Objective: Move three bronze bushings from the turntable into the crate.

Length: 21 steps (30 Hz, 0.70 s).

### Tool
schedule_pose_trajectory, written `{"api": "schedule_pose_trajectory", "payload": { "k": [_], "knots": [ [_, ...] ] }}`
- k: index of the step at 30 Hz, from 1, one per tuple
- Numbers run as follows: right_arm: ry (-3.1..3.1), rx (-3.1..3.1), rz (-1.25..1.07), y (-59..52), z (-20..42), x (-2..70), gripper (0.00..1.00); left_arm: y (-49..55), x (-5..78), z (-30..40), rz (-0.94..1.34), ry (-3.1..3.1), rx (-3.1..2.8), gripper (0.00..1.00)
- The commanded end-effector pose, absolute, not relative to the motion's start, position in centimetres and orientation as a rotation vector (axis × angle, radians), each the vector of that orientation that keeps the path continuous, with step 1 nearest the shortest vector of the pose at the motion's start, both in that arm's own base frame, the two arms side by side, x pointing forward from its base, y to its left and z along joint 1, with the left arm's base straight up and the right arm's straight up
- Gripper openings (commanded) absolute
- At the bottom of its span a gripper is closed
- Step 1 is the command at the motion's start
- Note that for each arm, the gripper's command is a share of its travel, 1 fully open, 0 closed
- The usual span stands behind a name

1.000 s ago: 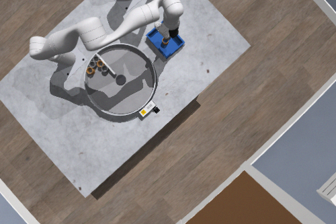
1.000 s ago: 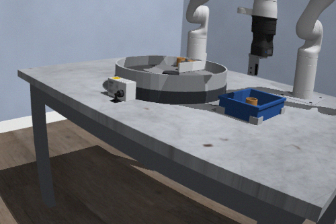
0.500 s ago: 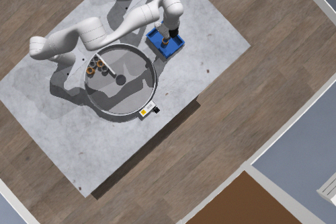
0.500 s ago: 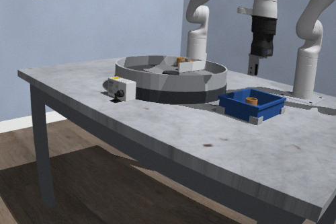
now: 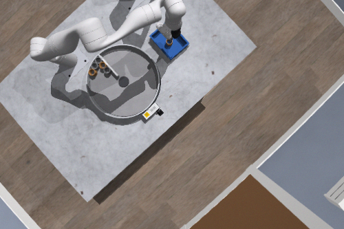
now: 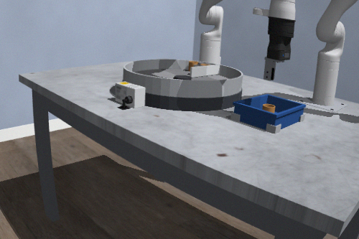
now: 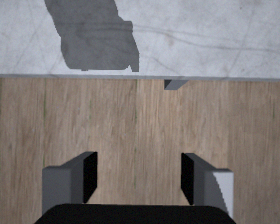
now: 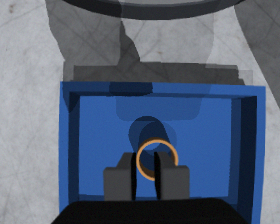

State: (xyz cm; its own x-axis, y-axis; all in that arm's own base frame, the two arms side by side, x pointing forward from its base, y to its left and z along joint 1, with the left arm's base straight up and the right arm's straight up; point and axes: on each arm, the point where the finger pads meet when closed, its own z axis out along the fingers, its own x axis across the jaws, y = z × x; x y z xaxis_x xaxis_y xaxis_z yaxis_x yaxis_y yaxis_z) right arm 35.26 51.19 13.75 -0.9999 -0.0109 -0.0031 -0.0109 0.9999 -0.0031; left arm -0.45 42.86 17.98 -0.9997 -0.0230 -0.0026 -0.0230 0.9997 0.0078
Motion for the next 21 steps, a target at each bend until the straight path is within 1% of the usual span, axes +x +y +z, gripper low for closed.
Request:
{"api": "schedule_pose_trajectory", "payload": {
  "k": [1,6,21],
  "knots": [
    [3.141,-0.008,0.013,50.6,14.2,35.0,0.36,42.5,-0.8,18.0,0.0,3.141,-0.029,1.0],
    [3.141,-0.007,0.013,49.6,14.2,34.7,0.36,42.5,-0.8,18.0,0.0,3.141,-0.029,1.0],
    [3.142,0.004,0.01,41.6,14.1,32.1,0.36,42.5,-0.8,18.0,0.0,3.141,-0.029,1.0]
  ]
}}
